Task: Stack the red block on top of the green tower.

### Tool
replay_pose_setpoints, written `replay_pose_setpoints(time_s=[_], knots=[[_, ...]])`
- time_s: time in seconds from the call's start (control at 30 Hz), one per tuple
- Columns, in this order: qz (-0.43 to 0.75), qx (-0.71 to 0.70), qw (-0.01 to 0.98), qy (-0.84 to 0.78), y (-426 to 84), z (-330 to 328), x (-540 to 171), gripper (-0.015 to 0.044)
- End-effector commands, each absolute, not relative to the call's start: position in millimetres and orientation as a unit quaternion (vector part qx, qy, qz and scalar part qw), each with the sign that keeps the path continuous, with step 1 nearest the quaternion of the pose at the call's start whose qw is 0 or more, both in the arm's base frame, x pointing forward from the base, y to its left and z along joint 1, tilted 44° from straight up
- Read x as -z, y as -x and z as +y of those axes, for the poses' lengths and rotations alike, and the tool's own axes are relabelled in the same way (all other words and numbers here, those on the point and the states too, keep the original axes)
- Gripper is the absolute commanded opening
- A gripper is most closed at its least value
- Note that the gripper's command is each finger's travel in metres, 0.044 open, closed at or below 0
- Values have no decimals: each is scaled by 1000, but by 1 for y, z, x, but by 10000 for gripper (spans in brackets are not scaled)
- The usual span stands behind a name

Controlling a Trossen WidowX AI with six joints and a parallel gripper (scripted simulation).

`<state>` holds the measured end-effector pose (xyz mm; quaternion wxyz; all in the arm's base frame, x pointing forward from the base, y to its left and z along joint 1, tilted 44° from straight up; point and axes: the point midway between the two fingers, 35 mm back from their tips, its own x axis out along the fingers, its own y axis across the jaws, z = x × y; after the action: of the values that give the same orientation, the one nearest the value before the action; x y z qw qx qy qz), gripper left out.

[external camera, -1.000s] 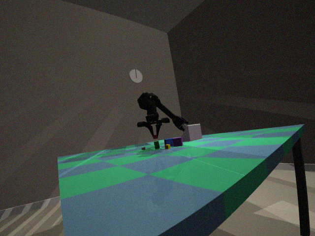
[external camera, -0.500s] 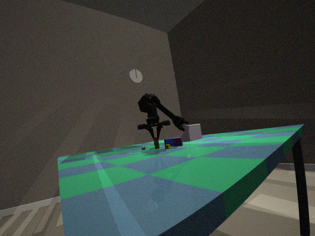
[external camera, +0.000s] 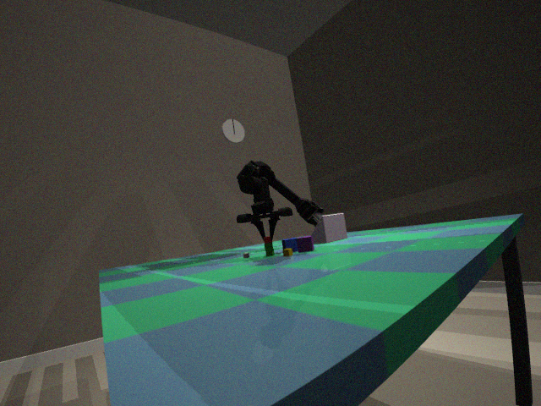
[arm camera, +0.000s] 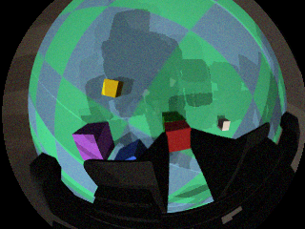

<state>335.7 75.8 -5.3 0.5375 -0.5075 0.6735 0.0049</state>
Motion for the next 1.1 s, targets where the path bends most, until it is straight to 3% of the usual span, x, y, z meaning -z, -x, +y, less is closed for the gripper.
replay_pose_setpoints(time_s=[0.0,0.2,0.77,1.07], knots=[[673,-6,535,511,-335,75,6,0],[673,-6,535,511,-335,78,3,0],[674,-5,537,508,-335,76,5,440],[674,-5,537,508,-335,76,5,440]])
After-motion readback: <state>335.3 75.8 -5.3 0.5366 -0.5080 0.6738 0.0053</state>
